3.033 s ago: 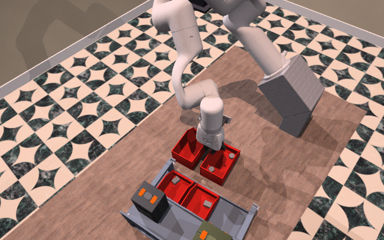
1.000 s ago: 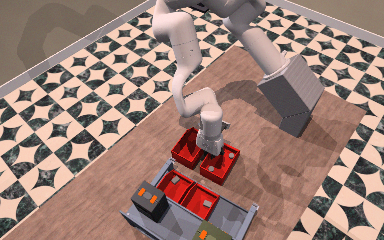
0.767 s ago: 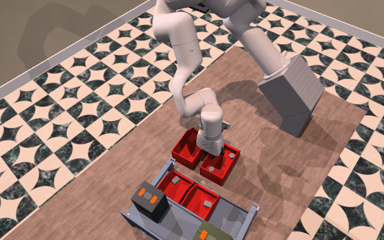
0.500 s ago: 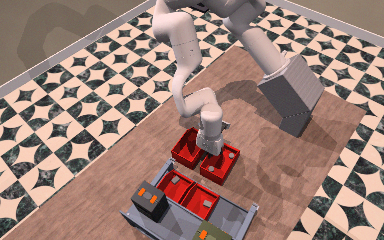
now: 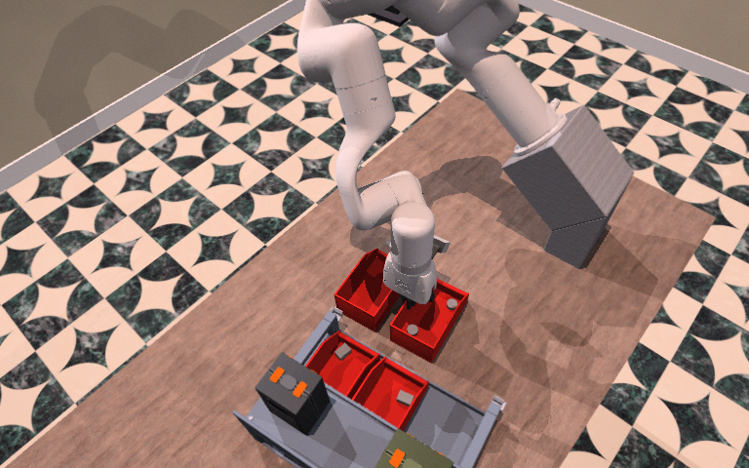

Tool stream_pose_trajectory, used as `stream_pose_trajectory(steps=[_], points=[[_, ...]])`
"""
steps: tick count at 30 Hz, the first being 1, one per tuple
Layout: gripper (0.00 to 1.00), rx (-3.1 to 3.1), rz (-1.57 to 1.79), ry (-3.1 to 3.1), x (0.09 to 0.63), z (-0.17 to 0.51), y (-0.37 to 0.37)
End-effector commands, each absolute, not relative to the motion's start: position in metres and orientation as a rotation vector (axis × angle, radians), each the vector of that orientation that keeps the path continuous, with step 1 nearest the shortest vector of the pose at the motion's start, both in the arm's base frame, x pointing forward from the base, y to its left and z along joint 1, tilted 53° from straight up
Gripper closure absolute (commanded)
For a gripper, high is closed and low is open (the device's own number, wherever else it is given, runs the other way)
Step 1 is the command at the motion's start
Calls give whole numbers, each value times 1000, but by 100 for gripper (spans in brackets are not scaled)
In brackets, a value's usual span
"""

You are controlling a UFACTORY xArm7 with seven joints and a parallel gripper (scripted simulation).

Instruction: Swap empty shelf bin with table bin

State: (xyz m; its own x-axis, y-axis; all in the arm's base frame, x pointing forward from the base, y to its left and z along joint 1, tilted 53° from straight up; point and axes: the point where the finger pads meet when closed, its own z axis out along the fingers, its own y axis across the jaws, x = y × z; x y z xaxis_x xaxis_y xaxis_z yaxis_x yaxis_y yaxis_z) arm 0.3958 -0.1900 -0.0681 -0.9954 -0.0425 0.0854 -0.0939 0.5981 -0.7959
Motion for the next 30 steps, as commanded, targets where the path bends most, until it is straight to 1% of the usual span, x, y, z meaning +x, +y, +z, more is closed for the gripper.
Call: stream_pose_trajectory(steps=[1,12,30], points=[[100,121,1377,-2760,397,-68,-188],[100,121,1377,-2760,397,-67,-187],[100,121,1377,-2760,398,-47,-160]])
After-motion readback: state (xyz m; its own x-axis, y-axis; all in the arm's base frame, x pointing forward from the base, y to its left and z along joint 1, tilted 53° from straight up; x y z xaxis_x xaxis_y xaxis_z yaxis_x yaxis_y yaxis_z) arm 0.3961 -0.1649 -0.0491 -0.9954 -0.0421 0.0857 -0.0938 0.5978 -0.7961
